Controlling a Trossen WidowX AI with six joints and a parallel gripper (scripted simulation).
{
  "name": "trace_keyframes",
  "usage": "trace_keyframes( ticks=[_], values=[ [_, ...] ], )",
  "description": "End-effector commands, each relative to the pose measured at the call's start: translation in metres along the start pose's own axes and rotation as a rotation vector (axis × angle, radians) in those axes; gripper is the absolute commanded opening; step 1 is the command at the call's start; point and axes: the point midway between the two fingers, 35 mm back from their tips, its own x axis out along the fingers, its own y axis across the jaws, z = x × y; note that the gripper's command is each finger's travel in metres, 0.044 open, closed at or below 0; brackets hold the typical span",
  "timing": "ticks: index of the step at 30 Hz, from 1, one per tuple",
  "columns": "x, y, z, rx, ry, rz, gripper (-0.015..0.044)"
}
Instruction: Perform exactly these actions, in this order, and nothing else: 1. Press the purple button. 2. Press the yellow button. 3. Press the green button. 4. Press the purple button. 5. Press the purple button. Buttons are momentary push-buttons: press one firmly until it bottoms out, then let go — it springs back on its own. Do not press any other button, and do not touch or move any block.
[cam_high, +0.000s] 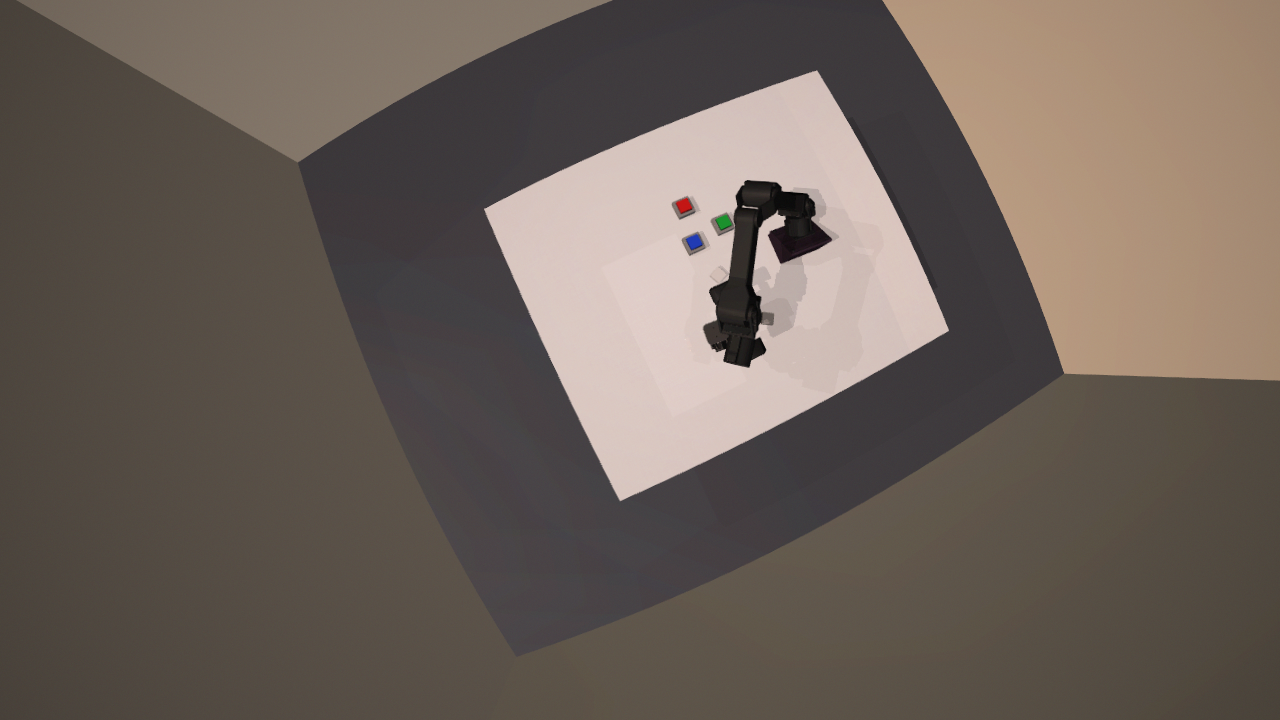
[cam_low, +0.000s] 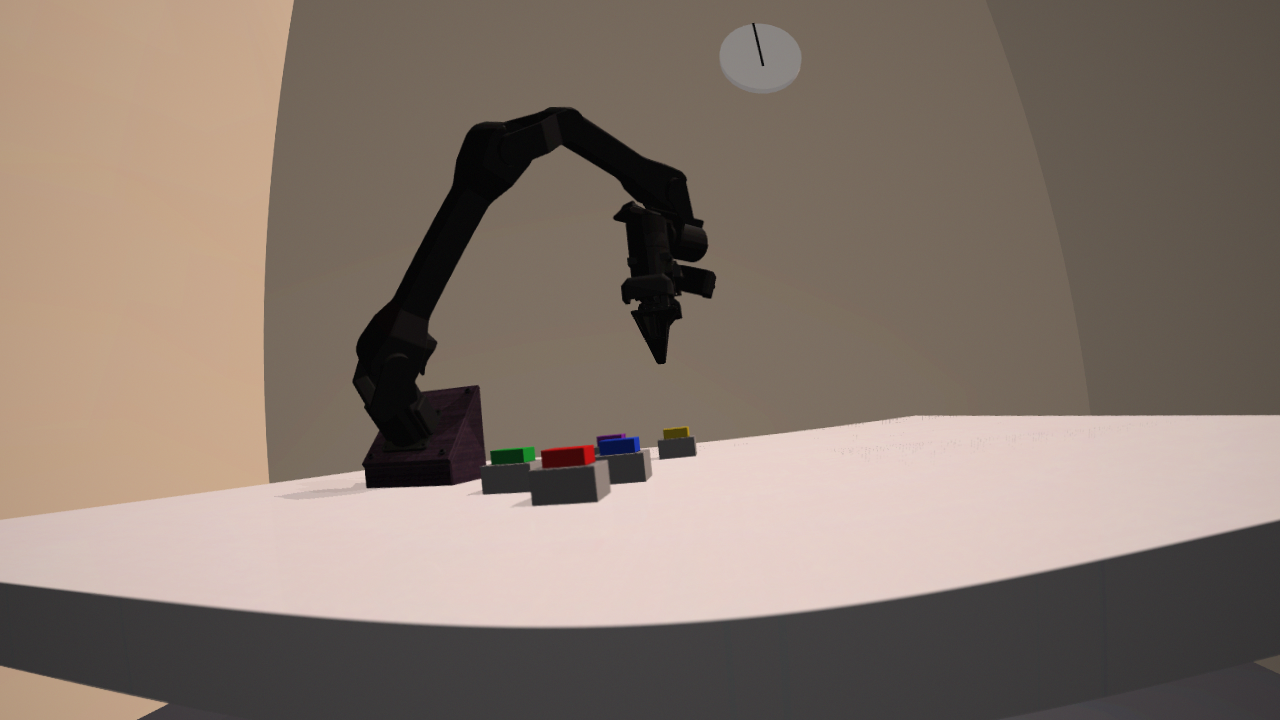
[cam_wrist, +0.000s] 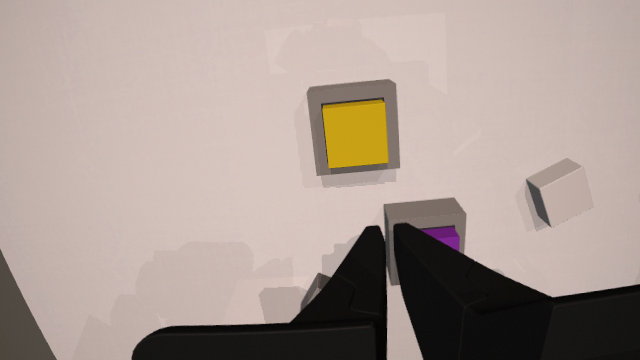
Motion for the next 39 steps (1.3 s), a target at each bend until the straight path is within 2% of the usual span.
trace_keyframes(
  ticks=[1, 3, 8, 39],
  values=[
    [0.001, 0.004, 0.01, -0.006, -0.001, -0.005, 0.002],
    [0.009, 0.004, 0.011, -0.006, -0.001, -0.005, 0.002],
    [0.061, 0.003, 0.011, -0.005, -0.001, -0.007, 0.002],
    [0.097, 0.002, 0.01, -0.005, -0.002, -0.009, 0.002]
  ],
)
